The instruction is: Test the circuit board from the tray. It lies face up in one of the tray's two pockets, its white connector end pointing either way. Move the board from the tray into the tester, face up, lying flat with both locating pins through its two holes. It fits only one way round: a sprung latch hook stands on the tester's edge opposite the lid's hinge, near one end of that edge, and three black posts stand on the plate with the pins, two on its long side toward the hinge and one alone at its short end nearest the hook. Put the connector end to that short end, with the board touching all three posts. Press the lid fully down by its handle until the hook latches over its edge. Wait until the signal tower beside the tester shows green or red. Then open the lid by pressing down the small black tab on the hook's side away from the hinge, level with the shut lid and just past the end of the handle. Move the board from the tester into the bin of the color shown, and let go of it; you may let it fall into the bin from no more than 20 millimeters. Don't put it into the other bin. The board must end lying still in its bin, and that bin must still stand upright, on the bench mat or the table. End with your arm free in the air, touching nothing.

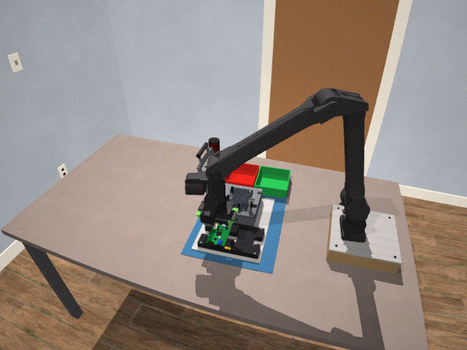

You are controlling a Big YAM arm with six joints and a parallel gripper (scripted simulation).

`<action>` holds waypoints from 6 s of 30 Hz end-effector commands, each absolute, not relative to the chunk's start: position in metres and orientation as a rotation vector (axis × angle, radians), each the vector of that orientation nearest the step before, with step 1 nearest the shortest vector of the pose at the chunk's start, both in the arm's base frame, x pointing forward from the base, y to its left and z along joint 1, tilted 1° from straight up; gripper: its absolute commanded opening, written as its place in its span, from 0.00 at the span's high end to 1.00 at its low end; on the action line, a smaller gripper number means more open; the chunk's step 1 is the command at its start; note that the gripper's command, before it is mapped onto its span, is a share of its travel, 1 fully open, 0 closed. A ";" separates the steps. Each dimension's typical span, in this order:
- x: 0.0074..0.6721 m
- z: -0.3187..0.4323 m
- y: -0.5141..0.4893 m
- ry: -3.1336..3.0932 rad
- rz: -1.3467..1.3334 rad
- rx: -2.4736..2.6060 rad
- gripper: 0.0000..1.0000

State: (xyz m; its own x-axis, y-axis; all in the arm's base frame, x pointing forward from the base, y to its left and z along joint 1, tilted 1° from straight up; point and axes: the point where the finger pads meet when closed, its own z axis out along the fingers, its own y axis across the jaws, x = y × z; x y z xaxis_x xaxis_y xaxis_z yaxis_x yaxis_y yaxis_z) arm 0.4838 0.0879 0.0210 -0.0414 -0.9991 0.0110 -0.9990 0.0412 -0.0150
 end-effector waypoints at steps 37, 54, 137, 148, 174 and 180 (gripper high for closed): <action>0.488 -0.012 0.080 2.261 -0.042 -2.162 0.08; 0.488 -0.015 0.080 2.264 -0.038 -2.163 0.08; 0.504 -0.003 0.082 2.253 -0.054 -2.152 0.08; 0.504 -0.002 0.082 2.253 -0.055 -2.152 0.08; 0.489 -0.027 0.079 2.267 -0.035 -2.165 0.08; 0.489 -0.030 0.079 2.267 -0.035 -2.165 0.08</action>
